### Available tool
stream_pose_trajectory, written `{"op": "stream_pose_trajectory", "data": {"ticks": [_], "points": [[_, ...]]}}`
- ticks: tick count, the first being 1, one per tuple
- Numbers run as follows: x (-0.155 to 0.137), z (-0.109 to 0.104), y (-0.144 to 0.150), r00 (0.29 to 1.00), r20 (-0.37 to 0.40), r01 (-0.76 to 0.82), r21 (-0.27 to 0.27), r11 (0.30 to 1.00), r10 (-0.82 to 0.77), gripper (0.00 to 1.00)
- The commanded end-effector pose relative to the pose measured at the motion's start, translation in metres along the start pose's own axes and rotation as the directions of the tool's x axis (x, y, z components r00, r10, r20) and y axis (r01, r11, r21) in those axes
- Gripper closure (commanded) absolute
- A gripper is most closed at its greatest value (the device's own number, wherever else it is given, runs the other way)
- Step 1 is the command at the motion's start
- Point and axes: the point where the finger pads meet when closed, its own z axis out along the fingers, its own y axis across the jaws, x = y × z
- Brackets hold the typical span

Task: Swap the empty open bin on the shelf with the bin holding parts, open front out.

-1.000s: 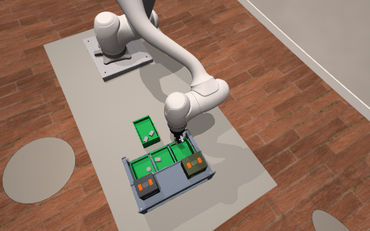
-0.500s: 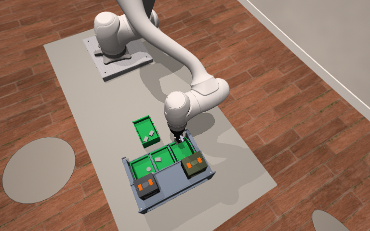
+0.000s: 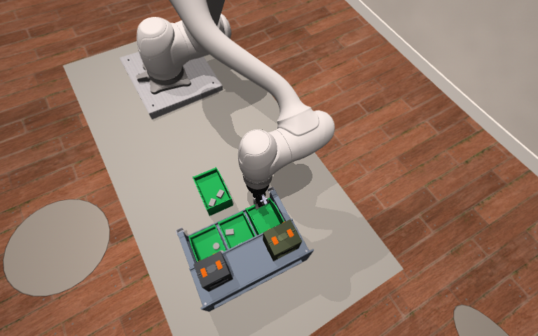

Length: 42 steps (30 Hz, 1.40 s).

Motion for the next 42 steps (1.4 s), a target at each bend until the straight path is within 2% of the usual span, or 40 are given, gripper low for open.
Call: {"op": "stream_pose_trajectory", "data": {"ticks": [1,29,42], "points": [[0.0,-0.0034,-0.0001,1.0,0.0,0.0,0.0,1.0,0.0,0.9],[0.0,-0.0052,0.0005,1.0,0.0,0.0,0.0,1.0,0.0,0.9],[0.0,-0.0051,0.0095,1.0,0.0,0.0,0.0,1.0,0.0,0.9]]}}
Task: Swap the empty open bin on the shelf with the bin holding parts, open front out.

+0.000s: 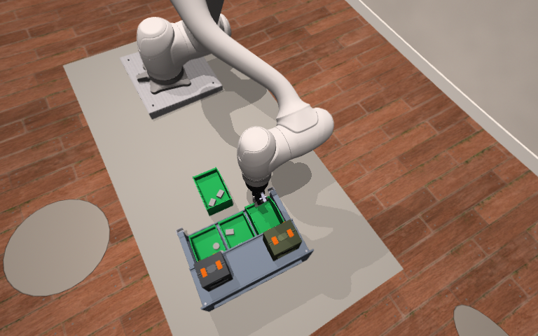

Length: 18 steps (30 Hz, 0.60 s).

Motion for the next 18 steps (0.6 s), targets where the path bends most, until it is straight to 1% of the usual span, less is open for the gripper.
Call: {"op": "stream_pose_trajectory", "data": {"ticks": [1,8,18], "points": [[0.0,0.0,0.005,1.0,0.0,0.0,0.0,1.0,0.0,0.9],[0.0,0.0,0.012,1.0,0.0,0.0,0.0,1.0,0.0,0.9],[0.0,0.0,0.035,1.0,0.0,0.0,0.0,1.0,0.0,0.9]]}}
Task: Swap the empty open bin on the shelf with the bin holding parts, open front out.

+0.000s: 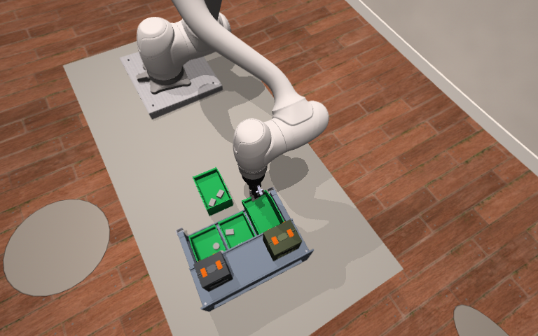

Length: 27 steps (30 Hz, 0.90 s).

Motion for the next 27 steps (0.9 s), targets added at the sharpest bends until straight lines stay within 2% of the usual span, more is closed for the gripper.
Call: {"op": "stream_pose_trajectory", "data": {"ticks": [1,27], "points": [[0.0,0.0,0.008,1.0,0.0,0.0,0.0,1.0,0.0,0.9],[0.0,0.0,0.077,1.0,0.0,0.0,0.0,1.0,0.0,0.9]]}}
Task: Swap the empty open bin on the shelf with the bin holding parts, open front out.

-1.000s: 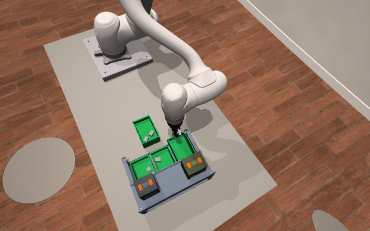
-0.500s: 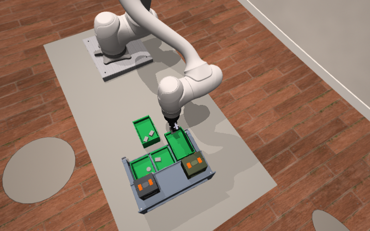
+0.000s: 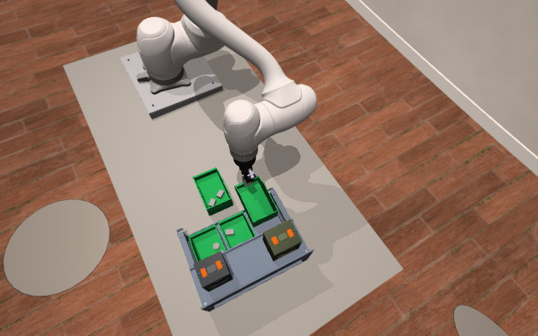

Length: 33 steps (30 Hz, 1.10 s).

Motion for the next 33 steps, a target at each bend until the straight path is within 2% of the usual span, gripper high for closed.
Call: {"op": "stream_pose_trajectory", "data": {"ticks": [1,19,33], "points": [[0.0,0.0,0.012,1.0,0.0,0.0,0.0,1.0,0.0,0.9],[0.0,0.0,0.047,1.0,0.0,0.0,0.0,1.0,0.0,0.9],[0.0,0.0,0.057,1.0,0.0,0.0,0.0,1.0,0.0,0.9]]}}
